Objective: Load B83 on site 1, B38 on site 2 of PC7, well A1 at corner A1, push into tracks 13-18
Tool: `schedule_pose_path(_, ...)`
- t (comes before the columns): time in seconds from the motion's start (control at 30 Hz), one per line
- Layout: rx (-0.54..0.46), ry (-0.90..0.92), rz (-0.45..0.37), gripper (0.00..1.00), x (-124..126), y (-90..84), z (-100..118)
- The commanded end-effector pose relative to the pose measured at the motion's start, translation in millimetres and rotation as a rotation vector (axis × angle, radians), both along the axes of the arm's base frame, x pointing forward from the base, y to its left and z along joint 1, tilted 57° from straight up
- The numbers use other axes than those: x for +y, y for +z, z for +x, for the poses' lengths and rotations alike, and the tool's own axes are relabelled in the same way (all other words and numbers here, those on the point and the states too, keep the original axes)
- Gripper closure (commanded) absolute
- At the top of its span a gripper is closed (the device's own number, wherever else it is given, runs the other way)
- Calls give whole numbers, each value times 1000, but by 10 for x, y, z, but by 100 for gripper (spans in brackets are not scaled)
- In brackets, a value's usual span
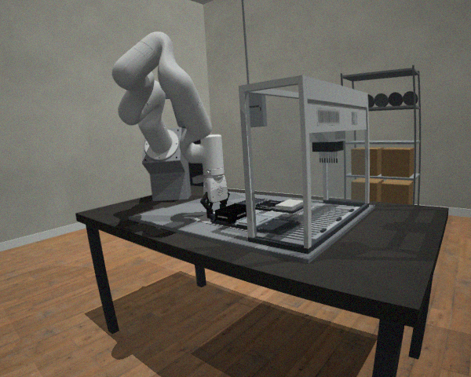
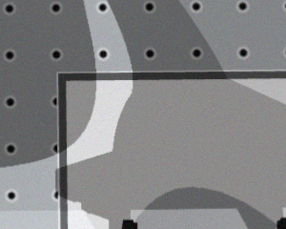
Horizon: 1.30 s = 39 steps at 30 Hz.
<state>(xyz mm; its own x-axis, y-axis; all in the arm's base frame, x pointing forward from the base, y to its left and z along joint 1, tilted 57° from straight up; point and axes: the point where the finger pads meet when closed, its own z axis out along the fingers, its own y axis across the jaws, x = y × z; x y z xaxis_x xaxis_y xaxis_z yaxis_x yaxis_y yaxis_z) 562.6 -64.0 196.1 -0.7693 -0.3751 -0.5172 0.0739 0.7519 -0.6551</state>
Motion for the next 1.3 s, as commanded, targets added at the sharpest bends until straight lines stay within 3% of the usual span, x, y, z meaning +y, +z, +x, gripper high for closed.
schedule_pose_path(0.0,-1,1,0,18,21,28,37)
schedule_pose_path(1.27,-1,1,0,18,149,204,299)
